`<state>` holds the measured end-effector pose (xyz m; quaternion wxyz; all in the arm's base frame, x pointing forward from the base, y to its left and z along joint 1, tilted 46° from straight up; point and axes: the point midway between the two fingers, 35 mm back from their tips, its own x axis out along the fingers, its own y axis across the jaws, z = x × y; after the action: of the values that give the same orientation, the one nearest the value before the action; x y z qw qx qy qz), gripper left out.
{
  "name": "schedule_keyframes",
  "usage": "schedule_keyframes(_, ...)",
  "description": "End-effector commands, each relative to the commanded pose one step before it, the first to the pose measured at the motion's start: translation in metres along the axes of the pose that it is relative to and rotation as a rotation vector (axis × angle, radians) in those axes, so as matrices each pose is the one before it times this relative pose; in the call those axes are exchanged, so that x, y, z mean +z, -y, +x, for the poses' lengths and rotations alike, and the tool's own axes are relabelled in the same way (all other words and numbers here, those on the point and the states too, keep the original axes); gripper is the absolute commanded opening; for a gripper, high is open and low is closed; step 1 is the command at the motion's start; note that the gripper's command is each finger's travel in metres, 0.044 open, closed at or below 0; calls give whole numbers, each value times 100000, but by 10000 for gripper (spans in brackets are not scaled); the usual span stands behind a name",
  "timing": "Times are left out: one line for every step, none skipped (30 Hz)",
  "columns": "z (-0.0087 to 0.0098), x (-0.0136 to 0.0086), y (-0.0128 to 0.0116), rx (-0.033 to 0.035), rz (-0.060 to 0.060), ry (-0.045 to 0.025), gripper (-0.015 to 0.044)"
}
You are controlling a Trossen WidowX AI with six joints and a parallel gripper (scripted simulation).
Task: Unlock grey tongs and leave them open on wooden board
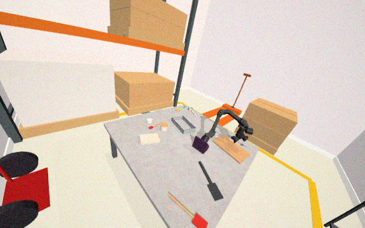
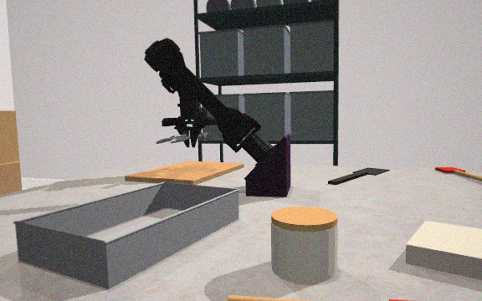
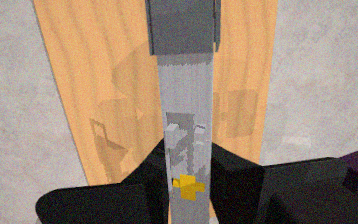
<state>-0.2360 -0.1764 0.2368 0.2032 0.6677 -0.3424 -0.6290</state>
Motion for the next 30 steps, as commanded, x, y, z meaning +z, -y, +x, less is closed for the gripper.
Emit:
schedule_keyframes(554, -22, 46, -42, 106, 105, -150)
schedule_keyframes(161, -18, -3, 57, -67, -60, -150)
schedule_keyframes(161, -19, -3, 58, -66, -60, -150)
schedule_keyframes(161, -20, -3, 59, -66, -61, -150)
schedule_keyframes(161, -21, -3, 61, -65, -62, -150)
schedule_keyframes(161, -22, -3, 62, -65, -63, -150)
schedule_keyframes(161, -23, -2, 63, -64, -63, -150)
schedule_keyframes(161, -24, -2, 64, -64, -64, -150)
schedule_keyframes(161, -25, -2, 66, -63, -65, -150)
schedule_keyframes(161, -26, -2, 67, -63, -66, -150)
schedule_keyframes(161, -27, -1, 68, -62, -67, -150)
schedule_keyframes(160, -29, -1, 70, -62, -67, -150)
schedule_keyframes(160, -30, -1, 71, -61, -68, -150)
schedule_keyframes(160, -31, -1, 72, -61, -69, -150)
schedule_keyframes(160, -32, 0, 73, -60, -70, -150)
schedule_keyframes(160, -33, 0, 75, -60, -71, -150)
schedule_keyframes(160, -34, 0, 76, -59, -72, -150)
schedule_keyframes(159, -35, 1, 77, -59, -73, -150)
schedule_keyframes(159, -36, 1, 78, -58, -73, -150)
schedule_keyframes(159, -37, 1, 79, -58, -74, -150)
schedule_keyframes(159, -38, 1, 81, -57, -75, -150)
schedule_keyframes(159, -39, 2, 82, -56, -76, -150)
schedule_keyframes(131, -33, 2, 68, -46, -64, -150)
schedule_keyframes(79, -20, 1, 42, -28, -39, -150)
schedule_keyframes(26, -7, 0, 14, -9, -13, -150)
schedule_keyframes(0, 0, 0, 0, 0, 0, -150)
schedule_keyframes(0, 0, 0, 0, 0, 0, -150)
schedule_keyframes(0, 0, 0, 0, 0, 0, -150)
schedule_keyframes(0, 0, 0, 0, 0, 0, -150)
schedule_keyframes(-42, -27, -19, 87, -245, -339, -124)
